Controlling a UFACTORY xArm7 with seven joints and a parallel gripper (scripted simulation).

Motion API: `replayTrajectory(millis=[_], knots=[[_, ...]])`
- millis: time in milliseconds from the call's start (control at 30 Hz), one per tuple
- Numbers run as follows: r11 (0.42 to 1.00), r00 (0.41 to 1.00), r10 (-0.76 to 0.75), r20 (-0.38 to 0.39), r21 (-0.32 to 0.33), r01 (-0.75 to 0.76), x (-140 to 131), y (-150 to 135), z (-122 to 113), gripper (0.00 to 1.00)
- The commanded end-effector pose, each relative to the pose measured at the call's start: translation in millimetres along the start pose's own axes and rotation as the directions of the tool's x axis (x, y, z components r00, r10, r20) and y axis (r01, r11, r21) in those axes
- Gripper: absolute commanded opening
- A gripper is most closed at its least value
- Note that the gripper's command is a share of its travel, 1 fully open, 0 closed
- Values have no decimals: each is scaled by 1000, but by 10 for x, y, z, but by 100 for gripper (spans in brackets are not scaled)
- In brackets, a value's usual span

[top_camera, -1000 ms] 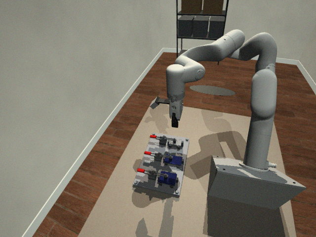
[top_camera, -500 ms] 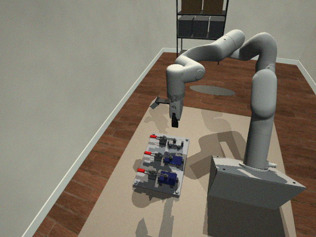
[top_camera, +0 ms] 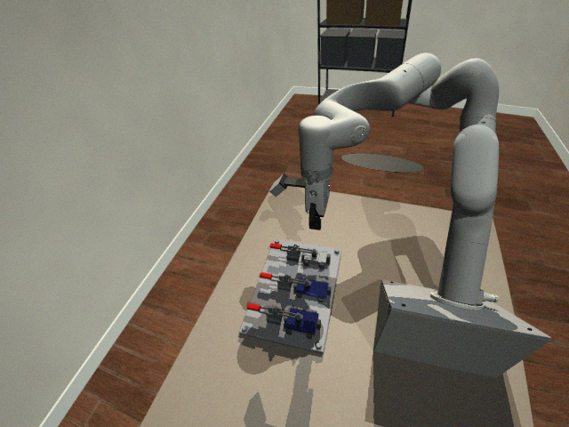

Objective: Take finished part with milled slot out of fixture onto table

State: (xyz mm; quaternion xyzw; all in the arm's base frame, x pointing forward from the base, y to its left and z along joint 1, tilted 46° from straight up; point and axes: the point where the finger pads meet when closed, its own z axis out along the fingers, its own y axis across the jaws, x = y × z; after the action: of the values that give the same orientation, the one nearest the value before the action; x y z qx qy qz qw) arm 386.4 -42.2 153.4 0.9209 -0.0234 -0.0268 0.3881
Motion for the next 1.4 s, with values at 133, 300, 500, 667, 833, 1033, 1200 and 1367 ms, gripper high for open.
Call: replayTrajectory(millis=[133, 300, 500, 667, 833, 1033, 1200, 1367], knots=[[1000, 1000, 0, -5, 1, 0, 10, 1, -18, 47], [1000, 1000, 0, -5, 1, 0, 10, 2, -18, 47], [1000, 1000, 0, -5, 1, 0, 10, 2, -18, 47], [1000, 1000, 0, -5, 1, 0, 10, 2, -18, 47], [1000, 1000, 0, -5, 1, 0, 10, 2, -18, 47], [1000, 1000, 0, -5, 1, 0, 10, 2, 49, 47], [1000, 1000, 0, -5, 1, 0, 11, 2, 256, 47], [1000, 1000, 0, -5, 1, 0, 12, 2, 393, 47]])
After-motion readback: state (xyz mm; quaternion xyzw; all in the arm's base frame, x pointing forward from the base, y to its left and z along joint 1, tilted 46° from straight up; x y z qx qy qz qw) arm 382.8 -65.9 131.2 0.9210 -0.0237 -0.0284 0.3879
